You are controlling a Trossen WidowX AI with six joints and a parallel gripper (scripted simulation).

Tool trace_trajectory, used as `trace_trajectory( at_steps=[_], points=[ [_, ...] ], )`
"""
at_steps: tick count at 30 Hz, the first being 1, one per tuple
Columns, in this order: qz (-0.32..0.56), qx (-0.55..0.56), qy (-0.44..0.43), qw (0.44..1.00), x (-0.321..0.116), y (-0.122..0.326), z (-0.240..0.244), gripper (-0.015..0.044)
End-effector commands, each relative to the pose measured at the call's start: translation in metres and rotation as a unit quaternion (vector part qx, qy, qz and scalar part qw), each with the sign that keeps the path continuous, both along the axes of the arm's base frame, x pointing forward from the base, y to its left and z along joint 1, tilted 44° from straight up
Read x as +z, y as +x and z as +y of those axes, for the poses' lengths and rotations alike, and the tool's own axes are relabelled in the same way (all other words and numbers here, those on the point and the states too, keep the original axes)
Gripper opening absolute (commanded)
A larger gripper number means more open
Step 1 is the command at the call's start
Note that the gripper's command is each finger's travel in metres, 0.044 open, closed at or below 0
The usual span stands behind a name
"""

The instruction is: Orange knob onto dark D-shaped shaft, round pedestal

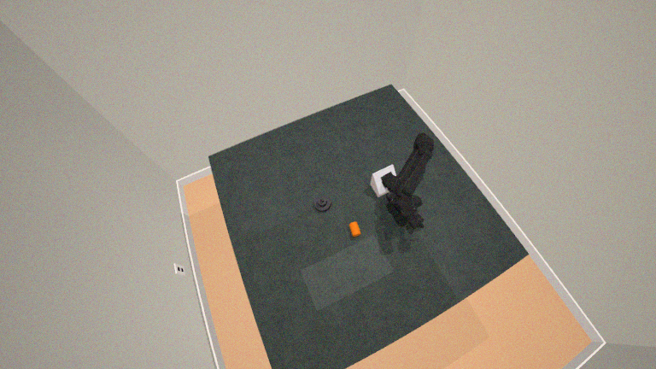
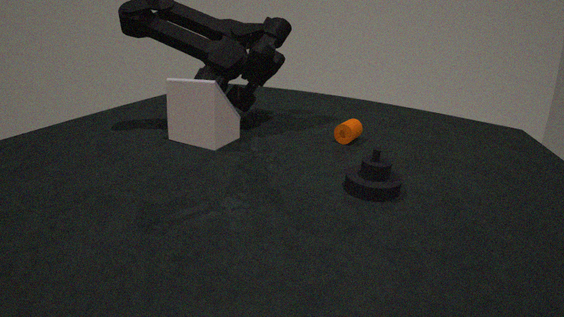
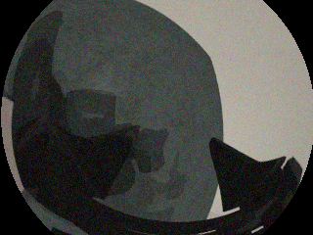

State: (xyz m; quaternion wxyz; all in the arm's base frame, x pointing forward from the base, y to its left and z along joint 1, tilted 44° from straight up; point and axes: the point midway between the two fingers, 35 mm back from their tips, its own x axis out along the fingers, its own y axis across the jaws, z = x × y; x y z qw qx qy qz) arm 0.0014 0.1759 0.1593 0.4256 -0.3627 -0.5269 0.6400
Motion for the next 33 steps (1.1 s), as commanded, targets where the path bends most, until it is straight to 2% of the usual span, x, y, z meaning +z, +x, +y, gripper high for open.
trace_trajectory(
  at_steps=[1,2,4,7,10,15,24,33],
  points=[
    [0.011,-0.004,-0.005,1.0,0.001,0.001,0.0,0.0426],
    [0.042,-0.015,-0.02,0.999,0.002,0.005,0.001,0.044],
    [0.161,-0.058,-0.072,0.983,0.008,0.02,0.003,0.044],
    [0.354,-0.126,-0.139,0.916,0.016,0.047,0.005,0.044],
    [0.535,-0.188,-0.182,0.803,0.02,0.075,0.003,0.044],
    [0.726,-0.288,-0.182,0.597,0.02,0.131,-0.008,0.044],
    [0.9,-0.315,-0.144,0.264,0.013,0.177,-0.028,0.044],
    [0.951,-0.293,-0.064,-0.072,0.0,0.214,-0.055,0.044]
  ],
)
